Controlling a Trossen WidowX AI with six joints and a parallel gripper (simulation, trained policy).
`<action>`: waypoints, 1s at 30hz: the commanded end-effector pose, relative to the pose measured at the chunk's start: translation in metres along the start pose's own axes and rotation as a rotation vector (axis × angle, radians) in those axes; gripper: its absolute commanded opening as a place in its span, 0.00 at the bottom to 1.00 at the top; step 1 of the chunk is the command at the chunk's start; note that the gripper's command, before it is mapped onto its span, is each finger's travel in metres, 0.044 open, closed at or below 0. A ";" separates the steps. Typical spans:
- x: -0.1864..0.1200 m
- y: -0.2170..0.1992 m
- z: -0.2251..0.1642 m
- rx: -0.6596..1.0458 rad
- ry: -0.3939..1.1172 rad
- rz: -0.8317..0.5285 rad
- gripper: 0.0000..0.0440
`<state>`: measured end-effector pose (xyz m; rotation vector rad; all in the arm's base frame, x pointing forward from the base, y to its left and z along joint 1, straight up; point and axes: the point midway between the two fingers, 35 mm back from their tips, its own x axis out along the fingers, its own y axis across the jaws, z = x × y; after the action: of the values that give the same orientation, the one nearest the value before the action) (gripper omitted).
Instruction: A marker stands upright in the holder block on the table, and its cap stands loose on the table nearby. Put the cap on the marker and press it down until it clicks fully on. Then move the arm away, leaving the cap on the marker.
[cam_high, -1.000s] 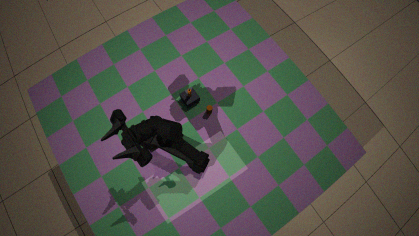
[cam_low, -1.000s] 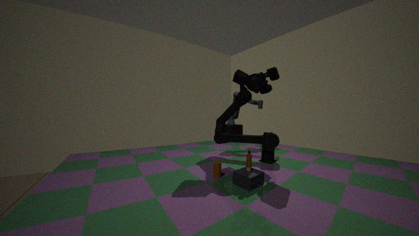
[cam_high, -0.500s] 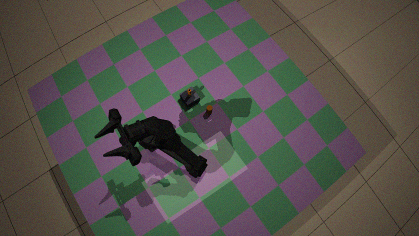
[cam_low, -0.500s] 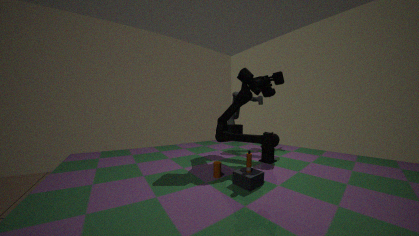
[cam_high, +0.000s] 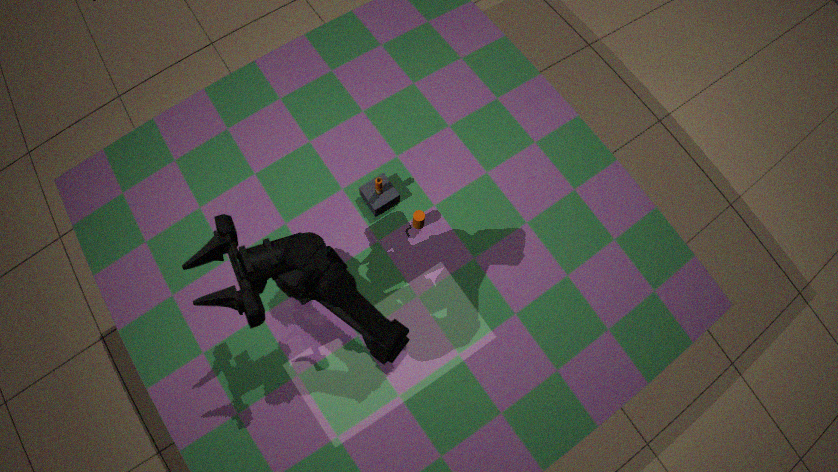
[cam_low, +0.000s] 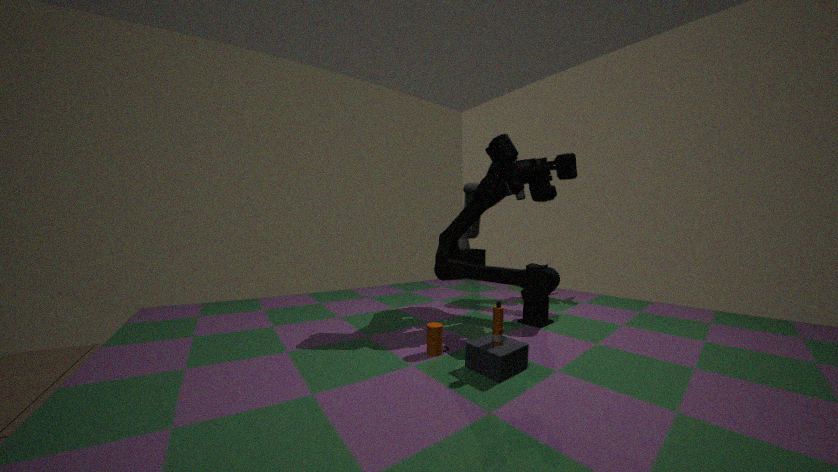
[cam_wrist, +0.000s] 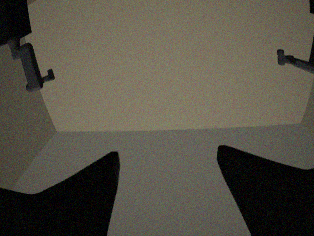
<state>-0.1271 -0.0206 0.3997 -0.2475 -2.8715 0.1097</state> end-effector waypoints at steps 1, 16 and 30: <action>0.002 0.005 0.005 0.009 -0.029 0.026 0.70; 0.005 0.036 0.033 0.084 -0.141 0.163 0.71; 0.002 0.063 0.057 0.163 -0.231 0.293 0.71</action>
<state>-0.1345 0.0346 0.3423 -0.6253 -3.0048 0.4318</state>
